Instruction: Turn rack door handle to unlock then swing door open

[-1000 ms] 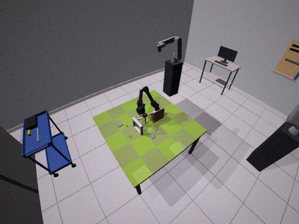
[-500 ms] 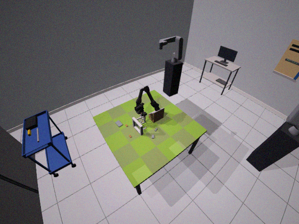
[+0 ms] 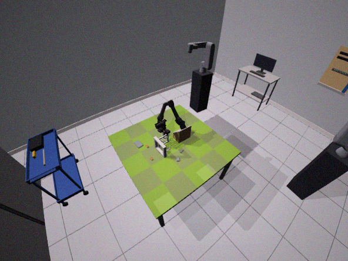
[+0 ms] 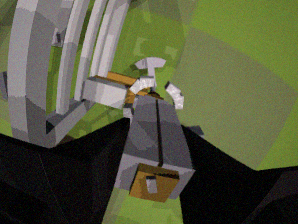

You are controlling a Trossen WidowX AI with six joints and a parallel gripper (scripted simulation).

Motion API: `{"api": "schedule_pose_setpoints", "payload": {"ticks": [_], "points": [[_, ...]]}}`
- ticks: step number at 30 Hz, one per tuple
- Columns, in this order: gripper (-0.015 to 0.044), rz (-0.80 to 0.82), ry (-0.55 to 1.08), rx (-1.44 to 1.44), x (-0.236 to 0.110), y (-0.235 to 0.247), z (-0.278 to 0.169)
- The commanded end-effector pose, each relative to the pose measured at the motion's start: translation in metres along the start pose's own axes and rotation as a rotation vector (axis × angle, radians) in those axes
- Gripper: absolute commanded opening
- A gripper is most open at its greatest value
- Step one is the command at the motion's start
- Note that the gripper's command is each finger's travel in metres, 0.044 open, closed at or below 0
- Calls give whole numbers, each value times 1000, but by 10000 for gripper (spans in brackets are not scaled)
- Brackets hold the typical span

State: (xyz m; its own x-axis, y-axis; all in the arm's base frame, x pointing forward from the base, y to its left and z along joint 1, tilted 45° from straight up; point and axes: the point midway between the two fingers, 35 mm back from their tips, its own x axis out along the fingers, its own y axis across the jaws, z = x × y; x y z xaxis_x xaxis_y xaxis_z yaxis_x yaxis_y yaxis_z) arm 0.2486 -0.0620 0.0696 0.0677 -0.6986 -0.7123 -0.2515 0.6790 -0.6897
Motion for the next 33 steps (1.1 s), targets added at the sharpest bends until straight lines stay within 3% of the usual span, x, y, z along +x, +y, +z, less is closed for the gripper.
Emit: {"api": "schedule_pose_setpoints", "payload": {"ticks": [1,7,18,33], "points": [[27,-2,0,-15,0,-1,0],[27,-2,0,-15,0,-1,0],[299,-2,0,-15,0,-1,0],[299,3,-2,-16,-22,0,3]]}}
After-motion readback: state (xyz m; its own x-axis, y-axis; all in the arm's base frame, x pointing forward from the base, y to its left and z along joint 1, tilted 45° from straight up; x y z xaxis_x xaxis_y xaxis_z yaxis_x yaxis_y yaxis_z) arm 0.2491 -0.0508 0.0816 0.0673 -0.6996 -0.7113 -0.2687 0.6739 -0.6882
